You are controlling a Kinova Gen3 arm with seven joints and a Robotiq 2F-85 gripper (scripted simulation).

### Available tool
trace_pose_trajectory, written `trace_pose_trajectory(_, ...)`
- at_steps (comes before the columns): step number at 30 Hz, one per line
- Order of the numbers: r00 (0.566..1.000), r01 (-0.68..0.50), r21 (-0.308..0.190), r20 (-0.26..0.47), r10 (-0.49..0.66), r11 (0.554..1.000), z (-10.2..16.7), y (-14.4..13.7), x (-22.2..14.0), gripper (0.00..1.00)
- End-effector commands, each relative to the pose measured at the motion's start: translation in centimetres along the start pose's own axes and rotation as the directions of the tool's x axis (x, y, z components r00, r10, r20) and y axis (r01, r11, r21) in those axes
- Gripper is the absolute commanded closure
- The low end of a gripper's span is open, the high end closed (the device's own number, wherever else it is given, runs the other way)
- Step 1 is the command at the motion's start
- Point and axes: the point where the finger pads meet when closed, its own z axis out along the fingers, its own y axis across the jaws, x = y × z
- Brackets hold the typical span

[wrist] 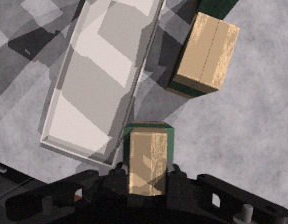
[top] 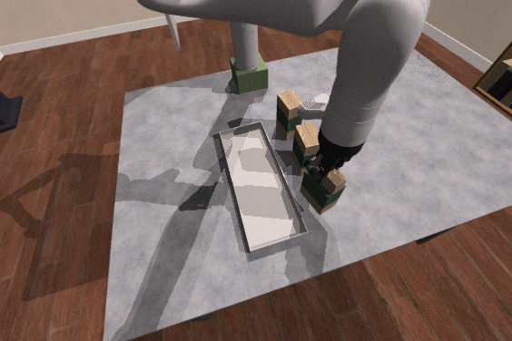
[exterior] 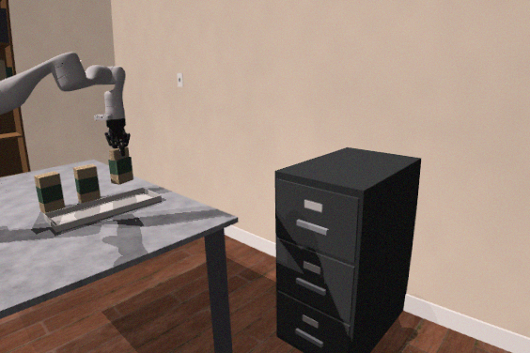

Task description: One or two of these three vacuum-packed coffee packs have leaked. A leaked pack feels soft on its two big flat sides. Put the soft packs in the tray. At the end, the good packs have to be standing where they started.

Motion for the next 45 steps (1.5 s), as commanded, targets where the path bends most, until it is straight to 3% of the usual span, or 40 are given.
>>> trace_pose_trajectory(1, 1.000, -0.027, 0.001, 0.002, 0.027, 1.000, -0.1, -3.0, 0.7, 0.73)
trace_pose_trajectory(19, 1.000, -0.027, 0.001, 0.002, 0.027, 1.000, -0.1, -11.4, 3.0, 0.73)
trace_pose_trajectory(45, 1.000, -0.027, 0.001, 0.002, 0.027, 1.000, 0.0, -11.9, 3.2, 0.73)
